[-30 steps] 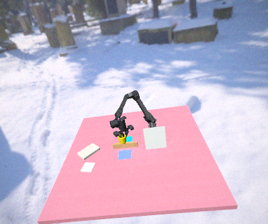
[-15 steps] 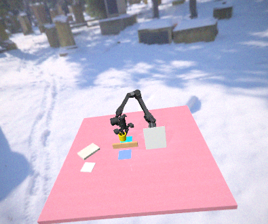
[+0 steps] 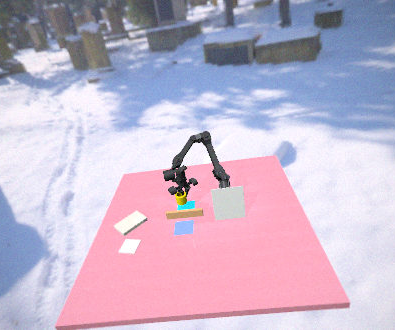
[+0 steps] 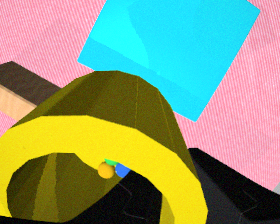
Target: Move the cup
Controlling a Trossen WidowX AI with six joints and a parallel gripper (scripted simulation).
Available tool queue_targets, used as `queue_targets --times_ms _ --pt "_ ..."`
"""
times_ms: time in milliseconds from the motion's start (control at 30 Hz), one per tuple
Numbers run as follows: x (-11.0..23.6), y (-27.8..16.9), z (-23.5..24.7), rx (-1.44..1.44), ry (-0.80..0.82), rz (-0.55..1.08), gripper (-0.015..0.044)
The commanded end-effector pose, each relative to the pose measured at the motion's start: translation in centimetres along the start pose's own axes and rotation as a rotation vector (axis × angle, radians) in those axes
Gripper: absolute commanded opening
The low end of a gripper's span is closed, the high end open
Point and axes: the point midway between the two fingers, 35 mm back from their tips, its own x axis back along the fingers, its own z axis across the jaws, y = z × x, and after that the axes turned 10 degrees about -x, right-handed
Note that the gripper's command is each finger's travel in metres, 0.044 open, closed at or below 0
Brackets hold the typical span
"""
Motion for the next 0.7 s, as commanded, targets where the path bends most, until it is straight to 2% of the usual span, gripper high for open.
queue_targets --times_ms 0,667 --pt "-0.1 0.8 -0.5 0.008 -0.005 -0.005 0.0" --pt "-0.1 4.9 -2.6 0.008 -0.006 -0.008 0.0"
